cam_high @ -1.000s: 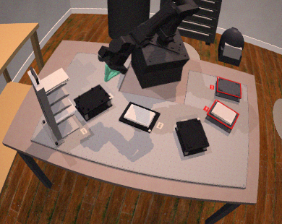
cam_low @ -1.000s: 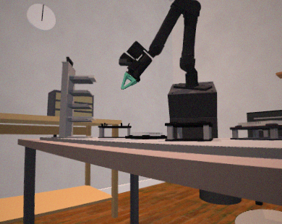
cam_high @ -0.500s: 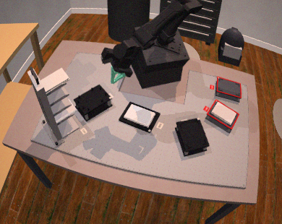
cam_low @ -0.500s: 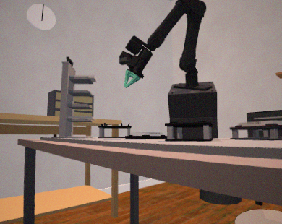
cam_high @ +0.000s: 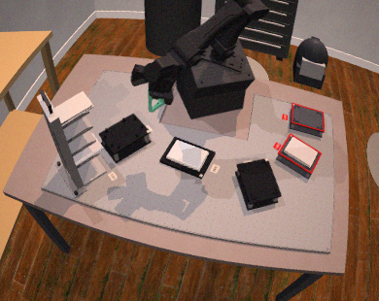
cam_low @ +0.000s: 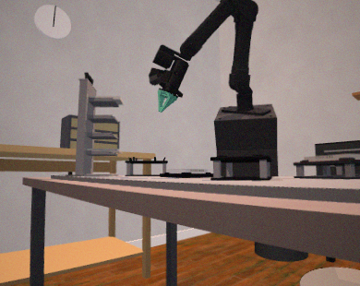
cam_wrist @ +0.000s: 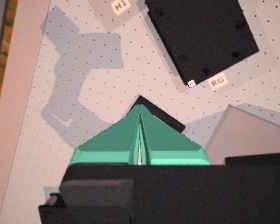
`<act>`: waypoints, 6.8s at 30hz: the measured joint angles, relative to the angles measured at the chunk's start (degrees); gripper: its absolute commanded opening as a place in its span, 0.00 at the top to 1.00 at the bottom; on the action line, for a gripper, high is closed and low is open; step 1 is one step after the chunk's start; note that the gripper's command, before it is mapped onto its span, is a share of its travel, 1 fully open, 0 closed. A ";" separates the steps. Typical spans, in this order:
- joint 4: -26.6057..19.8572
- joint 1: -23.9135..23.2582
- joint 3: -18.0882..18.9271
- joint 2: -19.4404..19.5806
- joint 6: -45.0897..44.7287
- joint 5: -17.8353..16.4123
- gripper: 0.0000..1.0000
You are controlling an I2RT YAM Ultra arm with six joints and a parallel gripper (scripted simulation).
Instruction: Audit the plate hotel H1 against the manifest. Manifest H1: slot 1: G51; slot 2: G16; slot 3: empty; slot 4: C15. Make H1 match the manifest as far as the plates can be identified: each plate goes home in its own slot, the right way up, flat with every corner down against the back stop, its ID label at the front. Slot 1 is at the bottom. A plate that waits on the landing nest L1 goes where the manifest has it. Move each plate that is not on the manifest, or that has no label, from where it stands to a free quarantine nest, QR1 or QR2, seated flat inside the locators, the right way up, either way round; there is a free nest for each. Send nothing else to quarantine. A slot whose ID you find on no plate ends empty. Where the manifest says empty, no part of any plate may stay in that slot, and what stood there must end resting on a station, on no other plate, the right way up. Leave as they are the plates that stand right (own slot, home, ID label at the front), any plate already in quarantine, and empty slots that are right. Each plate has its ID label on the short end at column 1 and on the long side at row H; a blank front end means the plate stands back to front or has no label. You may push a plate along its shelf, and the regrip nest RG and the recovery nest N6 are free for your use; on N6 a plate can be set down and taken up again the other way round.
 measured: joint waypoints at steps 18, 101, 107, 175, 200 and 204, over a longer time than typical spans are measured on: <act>-13.18 -1.68 9.81 6.56 7.69 -3.37 1.00; -18.27 16.59 3.32 4.57 40.85 -6.40 0.00; -13.51 17.94 2.10 7.10 42.23 -5.92 0.00; 11.21 24.15 -0.24 25.29 49.27 -3.63 0.00; 13.86 25.14 0.22 28.83 49.96 -3.37 0.00; 14.62 25.27 0.31 29.51 50.23 -3.26 0.00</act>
